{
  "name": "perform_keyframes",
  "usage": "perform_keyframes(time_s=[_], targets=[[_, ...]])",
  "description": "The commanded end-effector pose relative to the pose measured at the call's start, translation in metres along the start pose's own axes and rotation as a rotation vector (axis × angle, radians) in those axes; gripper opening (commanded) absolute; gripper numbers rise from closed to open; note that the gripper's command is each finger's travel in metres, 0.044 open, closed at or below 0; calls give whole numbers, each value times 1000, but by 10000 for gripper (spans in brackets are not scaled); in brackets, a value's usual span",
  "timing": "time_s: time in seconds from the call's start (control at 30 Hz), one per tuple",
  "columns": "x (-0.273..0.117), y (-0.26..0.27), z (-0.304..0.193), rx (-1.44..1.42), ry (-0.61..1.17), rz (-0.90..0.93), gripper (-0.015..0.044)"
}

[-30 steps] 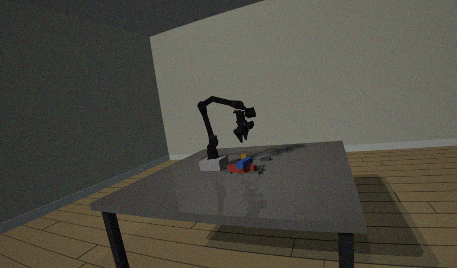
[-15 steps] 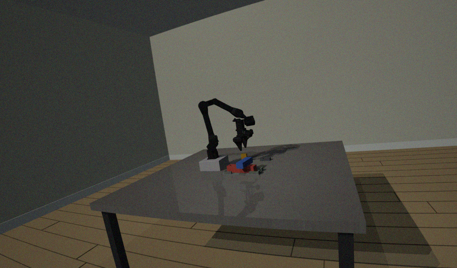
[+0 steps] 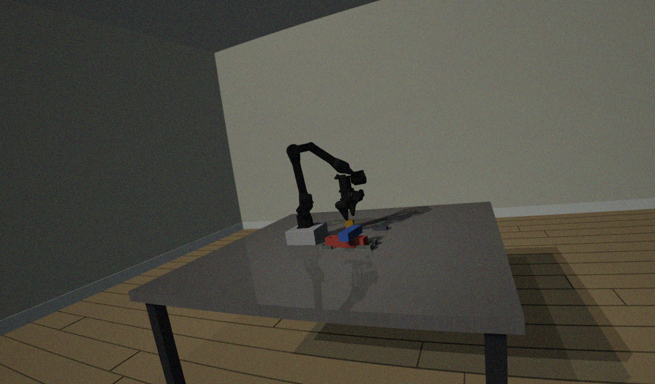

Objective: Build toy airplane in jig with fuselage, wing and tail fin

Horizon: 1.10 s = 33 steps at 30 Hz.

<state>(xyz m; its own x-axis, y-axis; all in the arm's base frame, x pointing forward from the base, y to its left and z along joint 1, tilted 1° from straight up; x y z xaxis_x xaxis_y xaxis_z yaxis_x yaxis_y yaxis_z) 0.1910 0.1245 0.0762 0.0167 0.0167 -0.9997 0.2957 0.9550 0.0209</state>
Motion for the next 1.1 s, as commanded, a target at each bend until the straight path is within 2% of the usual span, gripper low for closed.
perform_keyframes(time_s=[0.0,0.87,1.07], targets=[[9,-2,-2,3,13,-8,440],[48,-3,-4,3,13,-9,440],[48,-3,-4,3,13,-9,282]])
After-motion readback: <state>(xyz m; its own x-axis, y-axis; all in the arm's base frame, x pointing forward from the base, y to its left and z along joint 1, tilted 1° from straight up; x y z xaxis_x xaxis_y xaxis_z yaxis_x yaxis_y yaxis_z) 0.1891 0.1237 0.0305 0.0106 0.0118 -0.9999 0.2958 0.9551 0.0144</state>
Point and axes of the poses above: the point midway between the two fingers, 35 mm back from their tips, its own x axis out along the fingers, its own y axis across the jaws, z = x × y, the point moved 4 cm from there along -x, back along the fingers, and after that the axes turned 15 degrees about x, right-handed, at the moved point
